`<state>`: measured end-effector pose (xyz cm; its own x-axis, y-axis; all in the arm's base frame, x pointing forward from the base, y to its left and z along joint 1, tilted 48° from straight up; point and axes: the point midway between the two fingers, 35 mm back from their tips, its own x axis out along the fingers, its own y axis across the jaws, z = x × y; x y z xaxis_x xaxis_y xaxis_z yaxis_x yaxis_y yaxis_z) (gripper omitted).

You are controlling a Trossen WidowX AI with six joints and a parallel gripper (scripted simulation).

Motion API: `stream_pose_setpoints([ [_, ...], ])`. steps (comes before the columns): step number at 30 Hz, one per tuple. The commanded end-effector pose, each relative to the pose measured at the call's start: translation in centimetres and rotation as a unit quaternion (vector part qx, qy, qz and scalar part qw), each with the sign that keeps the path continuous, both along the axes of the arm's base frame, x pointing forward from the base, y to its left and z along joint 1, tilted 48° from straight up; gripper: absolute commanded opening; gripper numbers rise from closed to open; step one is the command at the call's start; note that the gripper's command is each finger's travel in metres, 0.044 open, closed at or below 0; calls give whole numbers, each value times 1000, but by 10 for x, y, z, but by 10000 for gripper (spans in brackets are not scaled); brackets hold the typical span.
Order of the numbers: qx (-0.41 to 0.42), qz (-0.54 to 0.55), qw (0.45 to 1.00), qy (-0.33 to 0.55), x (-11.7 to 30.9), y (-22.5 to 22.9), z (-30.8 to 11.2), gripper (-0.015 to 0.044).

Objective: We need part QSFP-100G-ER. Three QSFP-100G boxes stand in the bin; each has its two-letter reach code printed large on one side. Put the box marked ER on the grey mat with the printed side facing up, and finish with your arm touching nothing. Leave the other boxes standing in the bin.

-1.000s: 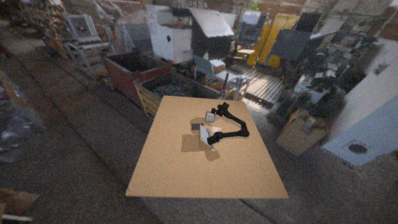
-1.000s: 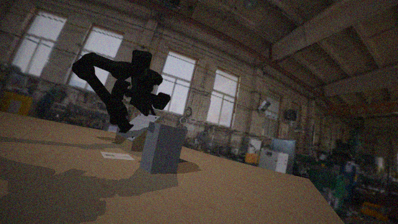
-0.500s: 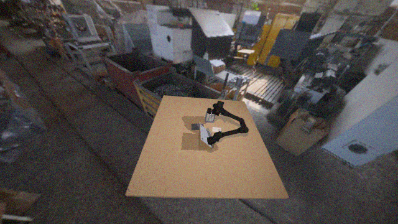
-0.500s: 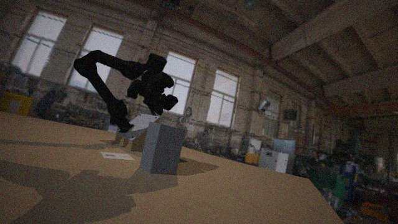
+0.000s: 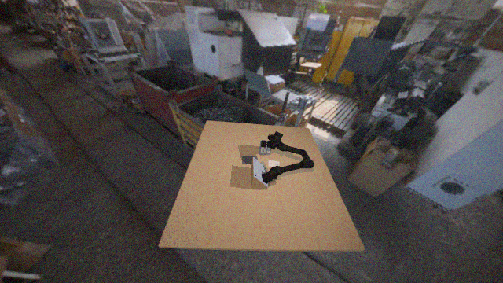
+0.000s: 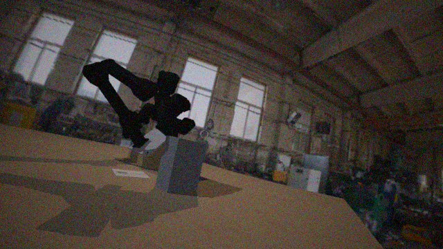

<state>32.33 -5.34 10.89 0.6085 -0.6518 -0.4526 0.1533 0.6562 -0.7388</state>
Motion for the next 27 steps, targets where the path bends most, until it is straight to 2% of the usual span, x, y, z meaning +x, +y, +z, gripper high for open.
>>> stream_pose_setpoints([
  [1, -1, 2, 1000, 2, -1, -5, -5, 0],
  [27, -1, 2, 1000, 2, -10, -5, -7, 0],
])
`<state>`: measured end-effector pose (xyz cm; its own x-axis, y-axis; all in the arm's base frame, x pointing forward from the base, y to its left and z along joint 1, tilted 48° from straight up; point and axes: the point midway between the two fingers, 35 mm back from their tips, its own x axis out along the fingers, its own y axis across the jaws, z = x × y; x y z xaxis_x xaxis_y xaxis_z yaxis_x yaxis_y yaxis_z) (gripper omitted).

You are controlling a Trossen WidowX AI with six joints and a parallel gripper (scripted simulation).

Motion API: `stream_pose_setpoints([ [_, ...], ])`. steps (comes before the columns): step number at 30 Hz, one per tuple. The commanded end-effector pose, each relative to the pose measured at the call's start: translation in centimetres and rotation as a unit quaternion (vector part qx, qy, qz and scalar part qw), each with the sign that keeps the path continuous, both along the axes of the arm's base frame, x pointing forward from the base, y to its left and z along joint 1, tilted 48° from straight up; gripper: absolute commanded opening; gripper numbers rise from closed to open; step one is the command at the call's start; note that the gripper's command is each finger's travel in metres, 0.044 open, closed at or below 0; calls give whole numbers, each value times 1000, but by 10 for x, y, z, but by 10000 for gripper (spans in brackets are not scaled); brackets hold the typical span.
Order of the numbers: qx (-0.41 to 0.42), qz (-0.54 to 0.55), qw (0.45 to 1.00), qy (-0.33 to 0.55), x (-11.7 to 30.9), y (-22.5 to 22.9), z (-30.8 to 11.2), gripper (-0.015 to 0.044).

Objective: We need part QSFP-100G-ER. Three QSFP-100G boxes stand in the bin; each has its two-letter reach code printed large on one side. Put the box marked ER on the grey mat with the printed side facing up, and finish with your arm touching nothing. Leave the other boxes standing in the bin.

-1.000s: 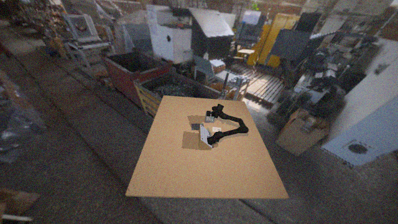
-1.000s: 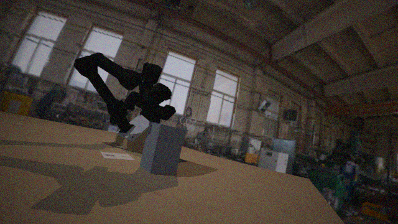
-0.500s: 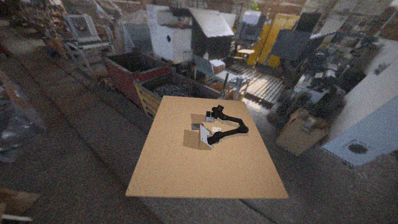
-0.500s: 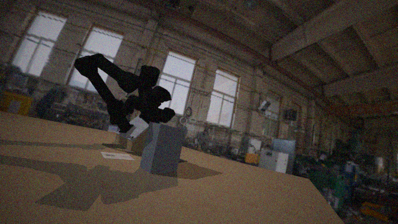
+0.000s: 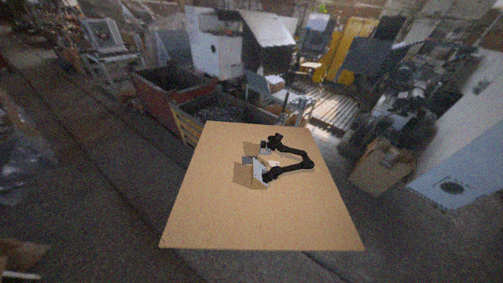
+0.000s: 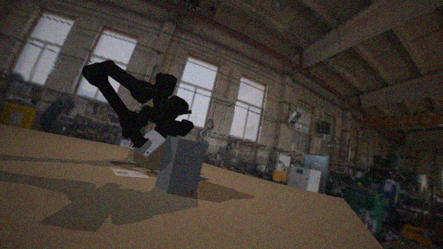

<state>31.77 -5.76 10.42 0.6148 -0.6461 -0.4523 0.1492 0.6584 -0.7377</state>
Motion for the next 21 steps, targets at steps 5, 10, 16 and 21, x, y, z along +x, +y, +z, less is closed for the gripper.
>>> stream_pose_setpoints([
  [5, -1, -3, 1000, 3, -7, 0, -2, 0],
  [10, -1, -3, 1000, 3, -9, 0, -3, 0],
  [16, -1, -3, 1000, 3, -12, 0, -3, 0],
  [21, -1, -3, 1000, 4, -14, 1, -3, 0],
])
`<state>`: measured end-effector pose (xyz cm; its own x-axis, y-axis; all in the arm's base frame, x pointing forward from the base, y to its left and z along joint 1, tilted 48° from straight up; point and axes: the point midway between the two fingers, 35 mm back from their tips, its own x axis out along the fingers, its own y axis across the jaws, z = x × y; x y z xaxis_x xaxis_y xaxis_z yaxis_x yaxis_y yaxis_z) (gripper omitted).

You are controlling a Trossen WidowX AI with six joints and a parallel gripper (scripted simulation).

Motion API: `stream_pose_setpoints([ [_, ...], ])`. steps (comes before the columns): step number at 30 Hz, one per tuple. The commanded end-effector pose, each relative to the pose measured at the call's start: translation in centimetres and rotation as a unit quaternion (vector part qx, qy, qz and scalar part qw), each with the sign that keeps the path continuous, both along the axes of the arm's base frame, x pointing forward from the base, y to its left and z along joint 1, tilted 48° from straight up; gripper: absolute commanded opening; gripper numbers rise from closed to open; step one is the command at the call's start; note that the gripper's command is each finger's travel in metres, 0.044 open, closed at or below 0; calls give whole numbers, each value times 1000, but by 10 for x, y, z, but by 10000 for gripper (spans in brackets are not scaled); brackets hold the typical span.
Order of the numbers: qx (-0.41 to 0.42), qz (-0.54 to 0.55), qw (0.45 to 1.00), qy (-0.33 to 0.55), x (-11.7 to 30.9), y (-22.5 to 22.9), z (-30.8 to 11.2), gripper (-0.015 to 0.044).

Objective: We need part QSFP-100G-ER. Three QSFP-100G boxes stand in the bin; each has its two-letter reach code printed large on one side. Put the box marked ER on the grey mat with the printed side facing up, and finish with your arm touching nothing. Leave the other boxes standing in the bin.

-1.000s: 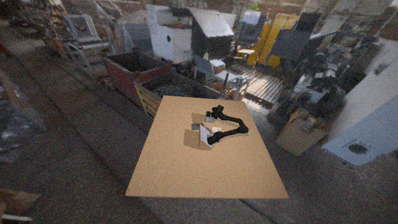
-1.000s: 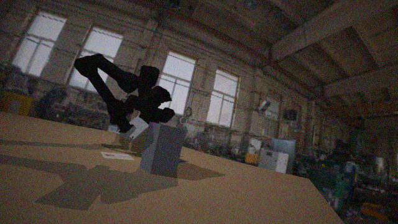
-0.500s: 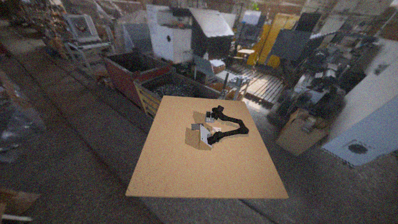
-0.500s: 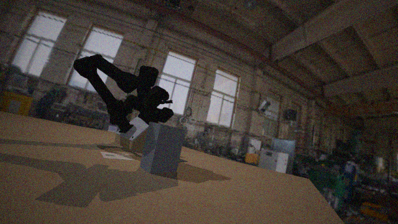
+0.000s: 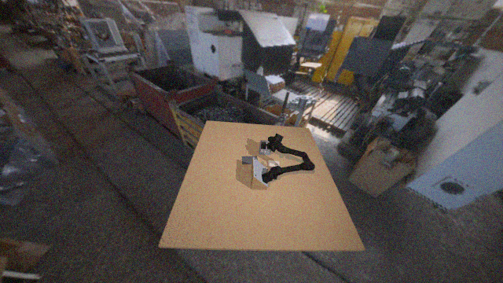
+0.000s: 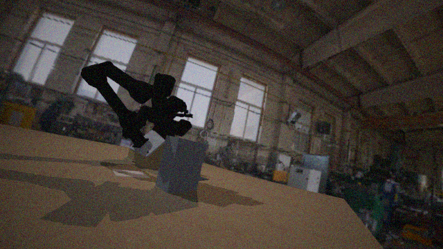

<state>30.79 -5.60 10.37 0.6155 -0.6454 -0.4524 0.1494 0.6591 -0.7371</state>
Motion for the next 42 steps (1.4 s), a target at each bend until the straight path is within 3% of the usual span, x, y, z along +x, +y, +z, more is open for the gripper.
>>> stream_pose_setpoints([
  [1, -2, -3, 1000, 4, -5, -1, -3, 0],
  [42, -2, -3, 1000, 4, -24, -3, -8, 0],
])
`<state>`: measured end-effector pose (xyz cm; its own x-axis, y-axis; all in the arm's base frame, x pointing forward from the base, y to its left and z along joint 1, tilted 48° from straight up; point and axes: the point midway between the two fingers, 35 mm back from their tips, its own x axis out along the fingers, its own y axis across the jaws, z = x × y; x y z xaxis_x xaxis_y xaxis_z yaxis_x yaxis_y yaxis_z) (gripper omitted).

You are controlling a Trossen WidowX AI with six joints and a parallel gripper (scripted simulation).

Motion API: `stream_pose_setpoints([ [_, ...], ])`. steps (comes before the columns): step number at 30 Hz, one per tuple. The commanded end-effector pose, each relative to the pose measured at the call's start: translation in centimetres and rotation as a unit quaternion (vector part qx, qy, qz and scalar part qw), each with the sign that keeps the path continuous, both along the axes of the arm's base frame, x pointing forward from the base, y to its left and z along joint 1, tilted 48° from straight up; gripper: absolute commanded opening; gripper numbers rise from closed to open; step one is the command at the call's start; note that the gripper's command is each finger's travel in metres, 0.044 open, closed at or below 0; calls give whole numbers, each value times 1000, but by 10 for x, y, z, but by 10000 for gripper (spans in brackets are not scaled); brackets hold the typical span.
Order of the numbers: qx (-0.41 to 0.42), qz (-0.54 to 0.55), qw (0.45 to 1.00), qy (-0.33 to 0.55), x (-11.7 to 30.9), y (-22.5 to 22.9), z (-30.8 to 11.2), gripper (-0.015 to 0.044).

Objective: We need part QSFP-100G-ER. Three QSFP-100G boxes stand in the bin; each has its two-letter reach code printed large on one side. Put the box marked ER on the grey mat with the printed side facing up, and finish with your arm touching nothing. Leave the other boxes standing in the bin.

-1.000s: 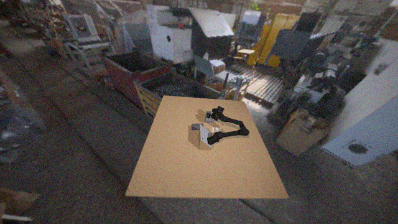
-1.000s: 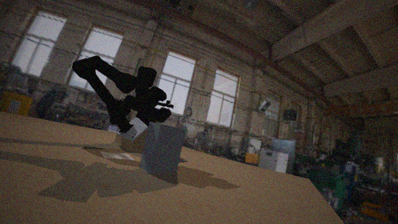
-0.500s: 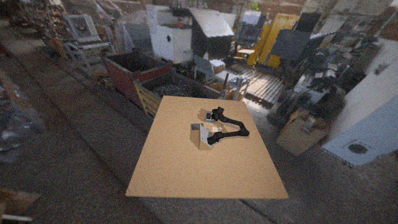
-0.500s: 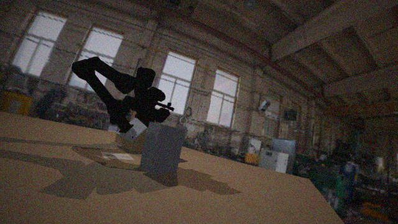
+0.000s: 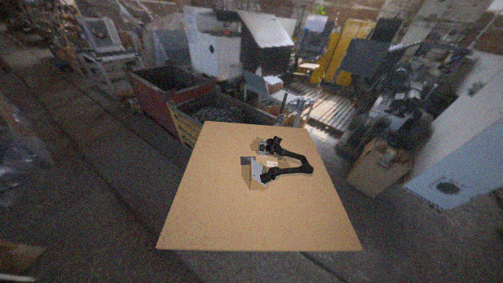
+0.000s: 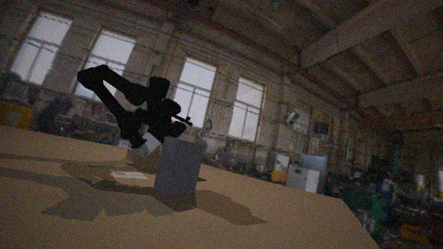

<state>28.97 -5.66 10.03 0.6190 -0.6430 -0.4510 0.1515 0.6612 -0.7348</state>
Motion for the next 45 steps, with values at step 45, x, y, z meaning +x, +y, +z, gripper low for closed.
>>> stream_pose_setpoints([
  [45, -2, -4, 1000, 8, -25, 10, 2, 0],
])
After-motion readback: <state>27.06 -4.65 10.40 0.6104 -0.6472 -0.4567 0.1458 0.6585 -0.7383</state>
